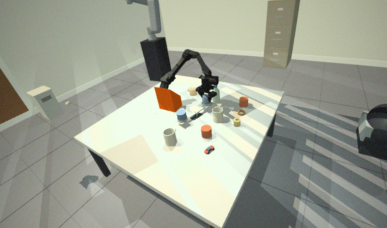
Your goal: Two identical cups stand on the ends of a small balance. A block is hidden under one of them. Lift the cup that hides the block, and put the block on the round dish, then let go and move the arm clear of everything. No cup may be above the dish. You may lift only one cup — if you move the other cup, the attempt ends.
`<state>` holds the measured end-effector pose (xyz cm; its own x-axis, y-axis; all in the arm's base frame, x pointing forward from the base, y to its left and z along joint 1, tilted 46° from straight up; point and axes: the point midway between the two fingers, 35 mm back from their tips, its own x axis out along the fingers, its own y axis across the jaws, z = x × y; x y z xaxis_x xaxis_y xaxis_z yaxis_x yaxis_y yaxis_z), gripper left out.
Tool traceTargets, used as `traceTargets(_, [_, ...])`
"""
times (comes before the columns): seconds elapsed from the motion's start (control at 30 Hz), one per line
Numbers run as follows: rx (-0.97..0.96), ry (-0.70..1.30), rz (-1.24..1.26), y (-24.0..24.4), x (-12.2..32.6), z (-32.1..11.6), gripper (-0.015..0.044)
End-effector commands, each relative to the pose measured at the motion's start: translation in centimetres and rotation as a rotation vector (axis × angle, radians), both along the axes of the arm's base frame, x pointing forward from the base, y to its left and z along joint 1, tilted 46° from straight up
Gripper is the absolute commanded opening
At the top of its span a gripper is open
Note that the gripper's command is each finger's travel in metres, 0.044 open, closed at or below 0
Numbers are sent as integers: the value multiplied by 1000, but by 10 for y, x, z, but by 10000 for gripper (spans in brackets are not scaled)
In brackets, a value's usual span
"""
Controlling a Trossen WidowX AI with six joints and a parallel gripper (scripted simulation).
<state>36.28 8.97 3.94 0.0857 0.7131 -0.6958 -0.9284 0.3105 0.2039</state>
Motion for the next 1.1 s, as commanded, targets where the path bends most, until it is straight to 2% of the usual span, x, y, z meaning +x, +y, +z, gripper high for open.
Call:
traceTargets(0.0, [-6, -14, -4, -7, 3, 5, 0])
traceTargets(1.07, [-8, -13, -4, -36, 0, 33, 0])
